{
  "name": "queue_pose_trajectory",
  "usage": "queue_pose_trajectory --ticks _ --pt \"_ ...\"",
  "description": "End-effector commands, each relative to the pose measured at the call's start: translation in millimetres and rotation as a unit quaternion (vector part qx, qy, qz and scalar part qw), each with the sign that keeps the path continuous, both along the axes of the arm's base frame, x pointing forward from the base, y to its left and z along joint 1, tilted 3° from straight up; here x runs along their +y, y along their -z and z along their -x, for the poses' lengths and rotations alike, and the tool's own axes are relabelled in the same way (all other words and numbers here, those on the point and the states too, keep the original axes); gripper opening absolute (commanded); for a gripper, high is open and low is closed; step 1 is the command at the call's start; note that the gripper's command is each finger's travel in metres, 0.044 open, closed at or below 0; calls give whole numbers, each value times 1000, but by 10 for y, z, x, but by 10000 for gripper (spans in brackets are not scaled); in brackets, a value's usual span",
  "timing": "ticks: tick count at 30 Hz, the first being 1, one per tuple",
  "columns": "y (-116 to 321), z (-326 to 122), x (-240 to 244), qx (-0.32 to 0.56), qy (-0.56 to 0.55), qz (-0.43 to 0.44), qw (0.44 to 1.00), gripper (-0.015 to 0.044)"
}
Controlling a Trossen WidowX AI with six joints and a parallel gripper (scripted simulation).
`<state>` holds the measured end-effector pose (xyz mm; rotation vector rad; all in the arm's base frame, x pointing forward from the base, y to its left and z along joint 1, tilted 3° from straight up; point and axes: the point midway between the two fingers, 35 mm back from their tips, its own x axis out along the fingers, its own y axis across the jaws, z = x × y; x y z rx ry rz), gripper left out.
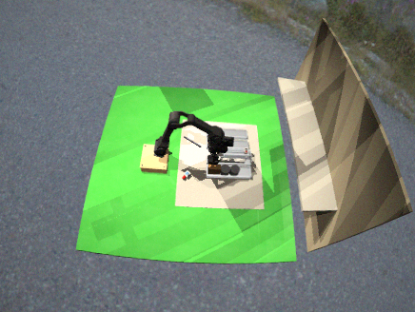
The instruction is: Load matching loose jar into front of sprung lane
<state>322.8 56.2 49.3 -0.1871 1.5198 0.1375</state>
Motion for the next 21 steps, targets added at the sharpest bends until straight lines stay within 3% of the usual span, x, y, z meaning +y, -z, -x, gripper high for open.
queue_pose_trajectory --ticks 1,21 --pt "-31 -65 9 -13 1 -1 1000 0" --pt "-33 -89 14 -13 1 -1 1000 0"
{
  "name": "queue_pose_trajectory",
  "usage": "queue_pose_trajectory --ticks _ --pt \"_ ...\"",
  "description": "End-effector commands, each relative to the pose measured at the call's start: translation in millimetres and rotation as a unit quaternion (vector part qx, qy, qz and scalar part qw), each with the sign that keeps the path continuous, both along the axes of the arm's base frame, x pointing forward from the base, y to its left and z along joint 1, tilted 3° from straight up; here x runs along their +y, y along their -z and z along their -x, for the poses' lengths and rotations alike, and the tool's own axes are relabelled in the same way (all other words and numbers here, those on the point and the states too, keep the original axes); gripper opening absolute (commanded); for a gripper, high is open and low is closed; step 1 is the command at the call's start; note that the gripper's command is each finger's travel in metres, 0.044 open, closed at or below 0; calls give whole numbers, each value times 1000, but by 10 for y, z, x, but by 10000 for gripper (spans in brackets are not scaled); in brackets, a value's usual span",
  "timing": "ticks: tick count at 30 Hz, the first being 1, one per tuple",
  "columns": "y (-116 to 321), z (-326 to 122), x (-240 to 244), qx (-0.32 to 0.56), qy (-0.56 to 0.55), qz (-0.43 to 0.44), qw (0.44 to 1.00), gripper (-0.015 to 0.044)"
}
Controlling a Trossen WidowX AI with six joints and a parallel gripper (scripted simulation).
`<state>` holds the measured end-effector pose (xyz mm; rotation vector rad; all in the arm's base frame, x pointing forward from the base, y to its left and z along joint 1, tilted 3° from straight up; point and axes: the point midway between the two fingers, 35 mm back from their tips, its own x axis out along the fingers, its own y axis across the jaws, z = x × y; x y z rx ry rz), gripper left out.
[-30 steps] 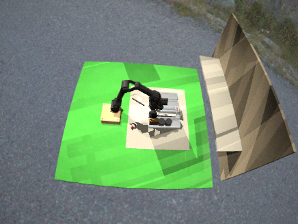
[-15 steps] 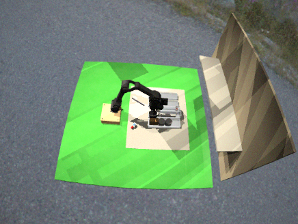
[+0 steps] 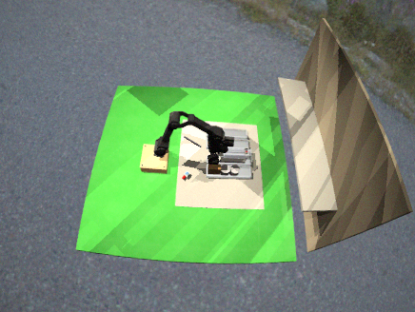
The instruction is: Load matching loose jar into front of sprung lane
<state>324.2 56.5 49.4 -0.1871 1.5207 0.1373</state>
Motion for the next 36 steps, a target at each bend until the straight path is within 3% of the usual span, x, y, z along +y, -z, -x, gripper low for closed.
queue_pose_trajectory --ticks 1,36 --pt "-31 -76 11 -13 1 -1 1000 0" --pt "28 -100 13 -13 1 -1 1000 0"
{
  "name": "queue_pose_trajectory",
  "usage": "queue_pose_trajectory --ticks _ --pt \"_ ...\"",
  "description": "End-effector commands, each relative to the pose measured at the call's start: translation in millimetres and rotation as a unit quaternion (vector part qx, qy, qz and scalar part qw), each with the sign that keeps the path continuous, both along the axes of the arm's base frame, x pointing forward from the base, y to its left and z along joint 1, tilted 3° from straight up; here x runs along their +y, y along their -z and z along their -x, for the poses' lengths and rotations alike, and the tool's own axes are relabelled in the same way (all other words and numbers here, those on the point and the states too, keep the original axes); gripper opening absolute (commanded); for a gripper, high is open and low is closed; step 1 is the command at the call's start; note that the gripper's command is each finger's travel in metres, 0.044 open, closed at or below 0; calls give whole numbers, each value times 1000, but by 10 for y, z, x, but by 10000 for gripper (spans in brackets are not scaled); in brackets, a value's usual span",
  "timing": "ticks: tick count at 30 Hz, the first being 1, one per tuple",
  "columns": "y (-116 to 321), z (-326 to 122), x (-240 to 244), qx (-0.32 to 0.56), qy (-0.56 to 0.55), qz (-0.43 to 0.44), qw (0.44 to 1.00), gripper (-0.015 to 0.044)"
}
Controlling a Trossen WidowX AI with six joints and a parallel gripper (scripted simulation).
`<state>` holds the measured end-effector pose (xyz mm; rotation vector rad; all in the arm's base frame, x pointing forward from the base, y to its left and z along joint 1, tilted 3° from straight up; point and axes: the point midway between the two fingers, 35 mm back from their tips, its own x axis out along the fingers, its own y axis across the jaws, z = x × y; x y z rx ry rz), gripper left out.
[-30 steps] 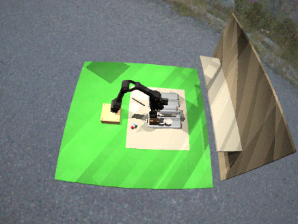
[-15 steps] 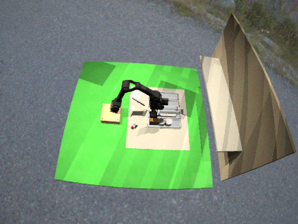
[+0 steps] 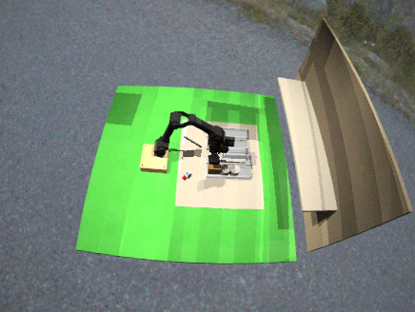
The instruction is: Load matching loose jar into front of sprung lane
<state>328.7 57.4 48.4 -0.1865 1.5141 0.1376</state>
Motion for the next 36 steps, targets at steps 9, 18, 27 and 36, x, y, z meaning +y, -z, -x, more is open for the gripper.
queue_pose_trajectory --ticks 9,18,27,36 --pt "47 -57 3 -10 1 0 1000 0" --pt "77 -55 2 -10 1 0 1000 0" --pt "106 -53 0 -10 1 0 1000 0" --pt "135 -50 -2 -10 1 0 1000 0"
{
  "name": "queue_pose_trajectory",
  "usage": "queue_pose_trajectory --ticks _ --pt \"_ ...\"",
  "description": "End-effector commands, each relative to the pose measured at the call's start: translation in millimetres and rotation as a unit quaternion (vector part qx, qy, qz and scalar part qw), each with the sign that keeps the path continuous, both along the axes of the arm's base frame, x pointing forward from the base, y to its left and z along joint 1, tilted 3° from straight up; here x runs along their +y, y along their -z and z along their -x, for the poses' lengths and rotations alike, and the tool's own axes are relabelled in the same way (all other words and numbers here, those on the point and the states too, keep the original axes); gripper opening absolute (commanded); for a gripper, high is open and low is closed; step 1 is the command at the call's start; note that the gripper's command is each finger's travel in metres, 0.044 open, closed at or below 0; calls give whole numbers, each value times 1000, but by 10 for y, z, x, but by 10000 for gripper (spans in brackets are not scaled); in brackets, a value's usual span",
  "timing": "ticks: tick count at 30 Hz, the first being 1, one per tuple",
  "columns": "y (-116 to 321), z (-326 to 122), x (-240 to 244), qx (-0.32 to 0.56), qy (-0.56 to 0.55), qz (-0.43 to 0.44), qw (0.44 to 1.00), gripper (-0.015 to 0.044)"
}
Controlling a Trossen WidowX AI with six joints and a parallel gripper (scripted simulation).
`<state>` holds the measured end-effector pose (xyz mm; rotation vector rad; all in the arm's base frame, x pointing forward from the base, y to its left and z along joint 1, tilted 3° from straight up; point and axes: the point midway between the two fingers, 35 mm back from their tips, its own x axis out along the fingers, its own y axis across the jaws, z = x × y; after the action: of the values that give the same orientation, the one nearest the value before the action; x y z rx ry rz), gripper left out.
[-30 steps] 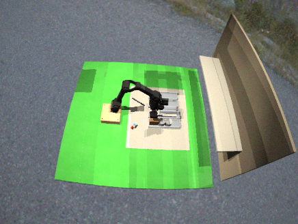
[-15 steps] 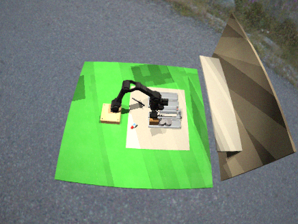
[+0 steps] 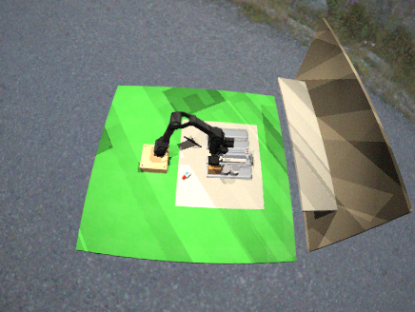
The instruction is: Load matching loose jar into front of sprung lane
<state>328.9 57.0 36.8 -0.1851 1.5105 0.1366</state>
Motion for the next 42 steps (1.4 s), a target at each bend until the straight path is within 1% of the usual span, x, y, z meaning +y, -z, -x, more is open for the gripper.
queue_pose_trajectory --ticks 1,42 --pt "22 -48 3 -8 1 0 1000 0" --pt "114 -32 -4 -8 1 0 1000 0"
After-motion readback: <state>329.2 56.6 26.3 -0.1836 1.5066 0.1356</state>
